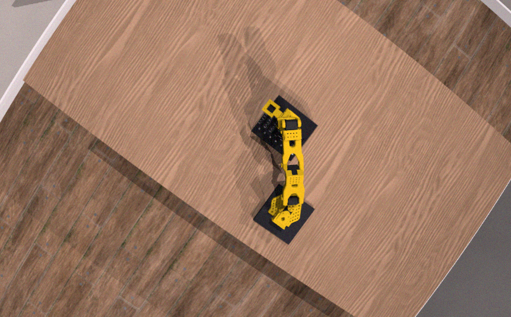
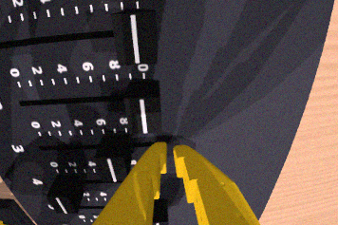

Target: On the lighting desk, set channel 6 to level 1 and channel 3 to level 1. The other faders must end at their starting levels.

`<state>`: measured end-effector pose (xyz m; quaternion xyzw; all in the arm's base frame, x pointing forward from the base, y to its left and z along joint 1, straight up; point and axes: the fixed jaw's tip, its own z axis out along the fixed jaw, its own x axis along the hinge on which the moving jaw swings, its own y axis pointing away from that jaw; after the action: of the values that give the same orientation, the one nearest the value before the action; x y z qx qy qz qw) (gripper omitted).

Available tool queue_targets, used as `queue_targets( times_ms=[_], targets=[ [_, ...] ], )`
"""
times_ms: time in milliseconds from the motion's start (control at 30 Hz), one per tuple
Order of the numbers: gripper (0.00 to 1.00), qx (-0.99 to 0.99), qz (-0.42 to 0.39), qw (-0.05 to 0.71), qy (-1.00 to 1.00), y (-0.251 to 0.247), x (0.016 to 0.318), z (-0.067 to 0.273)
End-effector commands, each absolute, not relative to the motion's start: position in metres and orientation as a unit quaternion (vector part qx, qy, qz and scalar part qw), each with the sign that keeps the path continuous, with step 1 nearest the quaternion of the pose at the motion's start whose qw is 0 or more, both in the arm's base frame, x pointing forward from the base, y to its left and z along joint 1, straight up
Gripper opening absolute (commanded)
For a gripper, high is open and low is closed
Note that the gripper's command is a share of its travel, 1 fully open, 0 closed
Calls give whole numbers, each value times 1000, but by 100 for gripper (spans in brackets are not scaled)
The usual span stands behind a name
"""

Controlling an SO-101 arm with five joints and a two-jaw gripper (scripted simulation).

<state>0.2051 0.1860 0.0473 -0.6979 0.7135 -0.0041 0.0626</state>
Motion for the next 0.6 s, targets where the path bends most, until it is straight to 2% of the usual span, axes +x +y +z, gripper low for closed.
queue_targets(
  times_ms=[0, 567],
  targets=[
    [0, -700, -2, 54, 712, 186, 200, 47],
    [0, -701, -2, 51, 712, 187, 197, 48]
  ],
)
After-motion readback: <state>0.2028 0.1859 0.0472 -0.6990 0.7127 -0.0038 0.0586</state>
